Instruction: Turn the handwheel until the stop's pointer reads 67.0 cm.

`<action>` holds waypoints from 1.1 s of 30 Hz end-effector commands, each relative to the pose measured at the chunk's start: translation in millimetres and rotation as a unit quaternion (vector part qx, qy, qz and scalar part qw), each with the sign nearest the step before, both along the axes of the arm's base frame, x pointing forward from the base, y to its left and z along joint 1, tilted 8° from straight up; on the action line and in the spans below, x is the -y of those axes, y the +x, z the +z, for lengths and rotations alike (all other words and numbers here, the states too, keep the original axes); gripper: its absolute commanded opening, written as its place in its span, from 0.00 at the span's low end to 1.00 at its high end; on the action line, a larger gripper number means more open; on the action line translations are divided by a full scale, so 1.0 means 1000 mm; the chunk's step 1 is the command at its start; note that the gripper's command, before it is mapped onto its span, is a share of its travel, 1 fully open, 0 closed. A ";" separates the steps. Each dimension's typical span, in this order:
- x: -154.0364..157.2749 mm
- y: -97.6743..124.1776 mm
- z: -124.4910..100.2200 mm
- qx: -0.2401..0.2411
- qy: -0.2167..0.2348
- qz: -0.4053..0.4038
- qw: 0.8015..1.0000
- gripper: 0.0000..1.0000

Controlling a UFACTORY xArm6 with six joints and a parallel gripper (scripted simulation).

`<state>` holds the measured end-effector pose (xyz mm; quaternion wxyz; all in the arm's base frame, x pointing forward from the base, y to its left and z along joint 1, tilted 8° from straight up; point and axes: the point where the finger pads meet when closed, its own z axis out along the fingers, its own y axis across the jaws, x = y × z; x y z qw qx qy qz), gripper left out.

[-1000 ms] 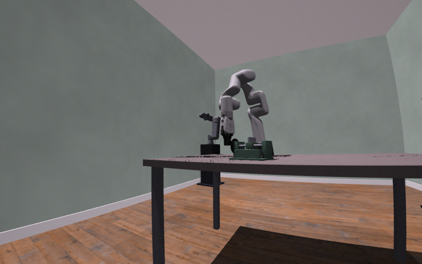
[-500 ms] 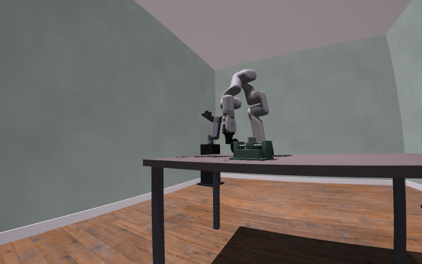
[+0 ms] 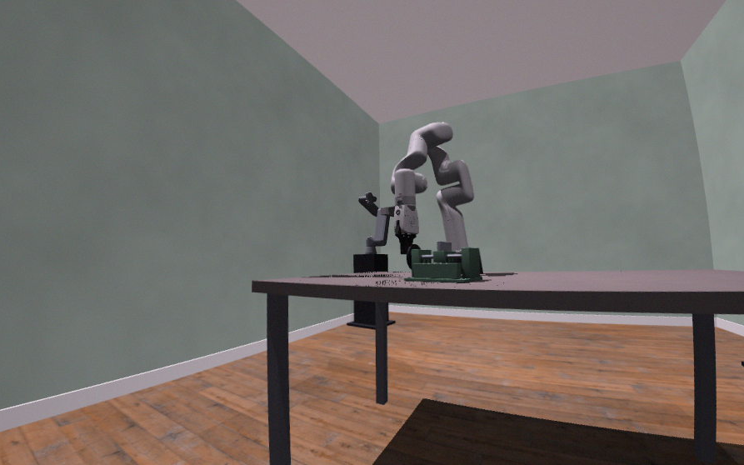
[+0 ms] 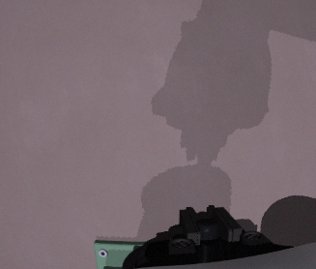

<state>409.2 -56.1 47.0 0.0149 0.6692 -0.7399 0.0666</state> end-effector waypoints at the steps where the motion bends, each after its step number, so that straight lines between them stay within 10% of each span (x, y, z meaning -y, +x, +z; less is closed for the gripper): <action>1: 0.000 -0.001 0.000 0.003 0.000 0.000 1.000 0.06; 33: 0.000 -0.016 -0.016 0.003 0.000 0.000 1.000 0.06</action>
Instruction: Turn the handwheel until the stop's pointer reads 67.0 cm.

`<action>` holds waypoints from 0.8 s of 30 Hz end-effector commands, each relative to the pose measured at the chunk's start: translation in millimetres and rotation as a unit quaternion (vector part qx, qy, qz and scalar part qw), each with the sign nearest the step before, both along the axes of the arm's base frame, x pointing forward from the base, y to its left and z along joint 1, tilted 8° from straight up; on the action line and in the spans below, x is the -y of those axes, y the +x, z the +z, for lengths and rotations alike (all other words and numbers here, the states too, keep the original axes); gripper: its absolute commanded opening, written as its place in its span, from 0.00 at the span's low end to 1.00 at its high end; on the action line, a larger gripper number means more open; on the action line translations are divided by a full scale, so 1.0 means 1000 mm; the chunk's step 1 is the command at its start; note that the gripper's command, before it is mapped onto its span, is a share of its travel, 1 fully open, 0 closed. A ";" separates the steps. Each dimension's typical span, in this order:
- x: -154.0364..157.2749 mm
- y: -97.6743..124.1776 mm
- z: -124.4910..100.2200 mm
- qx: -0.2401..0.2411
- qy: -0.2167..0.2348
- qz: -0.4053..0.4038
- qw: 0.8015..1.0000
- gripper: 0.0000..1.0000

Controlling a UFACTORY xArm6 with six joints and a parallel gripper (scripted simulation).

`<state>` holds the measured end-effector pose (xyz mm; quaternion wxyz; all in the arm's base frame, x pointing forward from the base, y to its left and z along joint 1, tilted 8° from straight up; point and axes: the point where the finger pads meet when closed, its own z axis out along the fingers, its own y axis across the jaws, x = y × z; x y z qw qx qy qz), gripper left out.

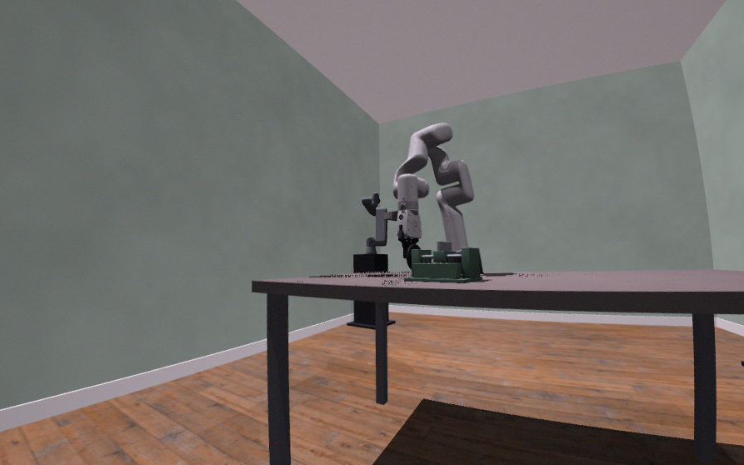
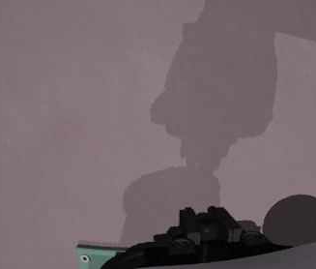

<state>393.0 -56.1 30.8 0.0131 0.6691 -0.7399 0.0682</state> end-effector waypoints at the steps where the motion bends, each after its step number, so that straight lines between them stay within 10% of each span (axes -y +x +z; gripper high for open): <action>1: 0.000 0.000 -0.001 0.000 0.000 0.000 1.000 0.06; 24: 0.000 -0.002 -0.006 0.000 0.000 0.000 1.000 0.06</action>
